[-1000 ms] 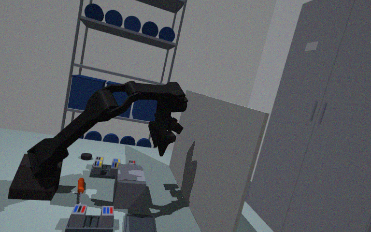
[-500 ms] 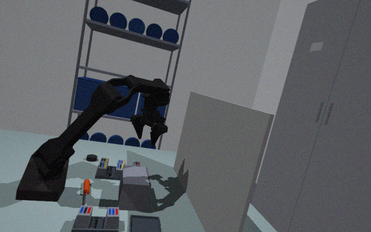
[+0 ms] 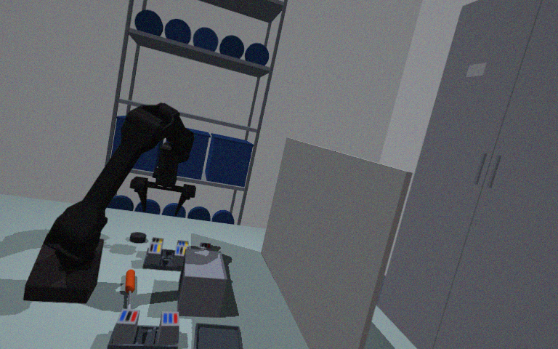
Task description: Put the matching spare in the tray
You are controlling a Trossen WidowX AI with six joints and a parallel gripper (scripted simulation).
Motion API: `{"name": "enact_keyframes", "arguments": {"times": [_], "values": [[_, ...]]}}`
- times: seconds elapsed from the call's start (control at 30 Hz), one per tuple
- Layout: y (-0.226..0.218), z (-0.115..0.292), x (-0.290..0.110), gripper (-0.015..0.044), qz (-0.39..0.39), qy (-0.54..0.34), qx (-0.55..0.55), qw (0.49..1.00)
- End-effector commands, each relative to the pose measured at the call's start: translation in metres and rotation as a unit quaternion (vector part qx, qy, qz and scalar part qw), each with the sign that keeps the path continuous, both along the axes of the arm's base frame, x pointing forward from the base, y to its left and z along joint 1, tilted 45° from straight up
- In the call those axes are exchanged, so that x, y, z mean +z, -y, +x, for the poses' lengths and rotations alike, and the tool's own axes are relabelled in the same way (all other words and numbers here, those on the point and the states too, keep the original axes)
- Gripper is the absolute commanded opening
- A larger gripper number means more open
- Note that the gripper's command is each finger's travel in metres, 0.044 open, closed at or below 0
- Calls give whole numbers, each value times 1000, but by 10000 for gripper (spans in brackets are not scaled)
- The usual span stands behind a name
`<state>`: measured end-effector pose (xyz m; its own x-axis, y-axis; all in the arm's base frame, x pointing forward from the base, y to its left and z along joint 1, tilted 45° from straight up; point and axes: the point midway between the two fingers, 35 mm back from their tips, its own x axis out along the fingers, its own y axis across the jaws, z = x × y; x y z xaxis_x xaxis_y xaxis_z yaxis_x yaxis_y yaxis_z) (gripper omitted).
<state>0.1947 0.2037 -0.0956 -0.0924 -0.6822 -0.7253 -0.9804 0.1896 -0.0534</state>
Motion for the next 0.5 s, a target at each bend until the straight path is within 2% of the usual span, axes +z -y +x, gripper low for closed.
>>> {"name": "enact_keyframes", "arguments": {"times": [0.0, 0.17, 0.47], "values": [[1, -2, -3, 440, 4, -13, 5, 1000], [25, -1, -23, 309, 3, -13, 5, 1000], [33, -1, -29, 300, 3, -12, 5, 1000]]}}
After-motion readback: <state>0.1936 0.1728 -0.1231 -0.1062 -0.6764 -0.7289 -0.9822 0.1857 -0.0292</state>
